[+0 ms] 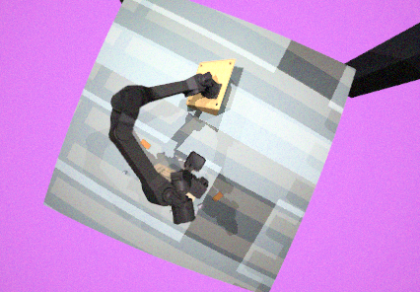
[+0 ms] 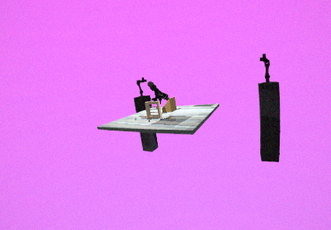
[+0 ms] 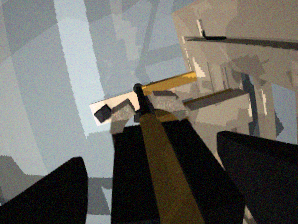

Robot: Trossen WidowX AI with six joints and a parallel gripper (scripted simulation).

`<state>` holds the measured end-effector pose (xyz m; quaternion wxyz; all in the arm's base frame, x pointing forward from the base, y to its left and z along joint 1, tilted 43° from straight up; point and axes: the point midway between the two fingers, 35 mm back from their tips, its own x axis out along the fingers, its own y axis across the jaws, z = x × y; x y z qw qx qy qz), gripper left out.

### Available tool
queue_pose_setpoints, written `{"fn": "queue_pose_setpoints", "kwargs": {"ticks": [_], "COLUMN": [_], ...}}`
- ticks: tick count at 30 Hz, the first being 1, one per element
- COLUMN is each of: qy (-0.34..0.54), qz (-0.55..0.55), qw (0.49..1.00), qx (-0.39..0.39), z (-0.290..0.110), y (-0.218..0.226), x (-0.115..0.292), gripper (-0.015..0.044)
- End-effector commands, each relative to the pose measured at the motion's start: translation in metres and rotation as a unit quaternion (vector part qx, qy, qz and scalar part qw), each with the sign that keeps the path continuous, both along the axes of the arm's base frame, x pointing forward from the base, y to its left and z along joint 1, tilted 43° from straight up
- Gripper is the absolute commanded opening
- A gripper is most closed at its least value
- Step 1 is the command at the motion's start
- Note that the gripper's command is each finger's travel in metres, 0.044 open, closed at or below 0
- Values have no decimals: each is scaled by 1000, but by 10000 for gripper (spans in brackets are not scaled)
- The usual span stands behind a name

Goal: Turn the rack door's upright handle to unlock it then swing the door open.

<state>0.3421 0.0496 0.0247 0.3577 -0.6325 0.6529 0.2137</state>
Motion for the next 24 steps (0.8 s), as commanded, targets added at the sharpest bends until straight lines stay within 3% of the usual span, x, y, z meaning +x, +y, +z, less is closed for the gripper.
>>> {"fn": "queue_pose_setpoints", "kwargs": {"ticks": [1,12,24], "qy": [-65,-244,-418], "qz": [-66,-260,-450], "qw": [996,934,788], "qx": [3,19,34], "z": [1,1,1], "y": [-1,-1,-1], "x": [2,2,2], "gripper": [282,282,282]}}
